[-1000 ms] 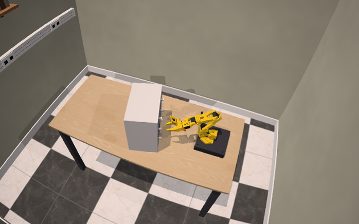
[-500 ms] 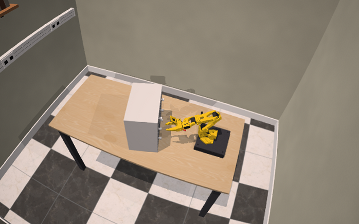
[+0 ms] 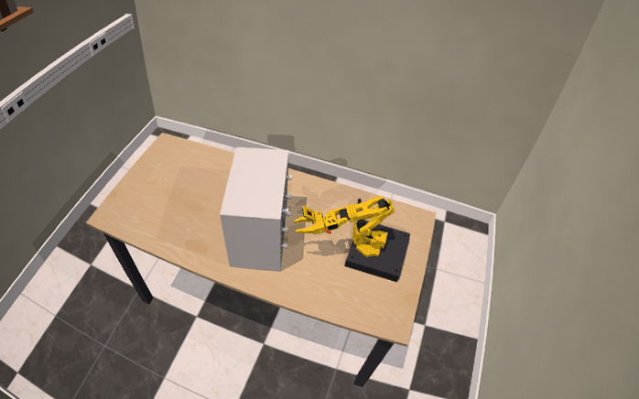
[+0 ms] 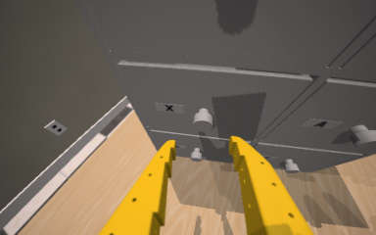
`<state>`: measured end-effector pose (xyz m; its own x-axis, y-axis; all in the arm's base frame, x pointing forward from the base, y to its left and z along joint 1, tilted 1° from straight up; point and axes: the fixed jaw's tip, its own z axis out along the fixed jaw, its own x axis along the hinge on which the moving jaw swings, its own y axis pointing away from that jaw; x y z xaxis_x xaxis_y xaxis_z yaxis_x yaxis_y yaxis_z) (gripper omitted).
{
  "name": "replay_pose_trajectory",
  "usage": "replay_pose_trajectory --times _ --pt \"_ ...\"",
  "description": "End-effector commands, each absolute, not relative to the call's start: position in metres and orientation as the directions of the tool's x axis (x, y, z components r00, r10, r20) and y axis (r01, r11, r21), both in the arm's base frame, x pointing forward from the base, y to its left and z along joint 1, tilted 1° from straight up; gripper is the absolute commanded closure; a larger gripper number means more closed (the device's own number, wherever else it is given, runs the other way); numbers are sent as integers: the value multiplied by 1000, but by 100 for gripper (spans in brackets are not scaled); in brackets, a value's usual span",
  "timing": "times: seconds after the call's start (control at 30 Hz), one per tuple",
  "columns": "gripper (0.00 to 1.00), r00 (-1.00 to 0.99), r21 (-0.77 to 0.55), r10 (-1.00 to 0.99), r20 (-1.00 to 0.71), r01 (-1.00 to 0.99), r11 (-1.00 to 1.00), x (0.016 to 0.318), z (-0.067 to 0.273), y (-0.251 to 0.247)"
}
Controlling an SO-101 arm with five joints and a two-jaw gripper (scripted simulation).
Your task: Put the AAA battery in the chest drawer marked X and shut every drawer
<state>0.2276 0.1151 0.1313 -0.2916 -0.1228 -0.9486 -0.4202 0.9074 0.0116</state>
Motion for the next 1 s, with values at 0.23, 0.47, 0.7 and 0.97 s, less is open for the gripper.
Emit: replay_pose_trajectory --times 0.23,0.47,0.7,0.97 --pt "79 -311 18 -120 -943 -407 913 228 125 112" --pt "79 -311 18 -120 -943 -407 913 228 124 112" --pt "79 -311 18 -120 -943 -407 913 228 124 112" --pt "79 -311 17 -119 -943 -403 915 242 121 117"
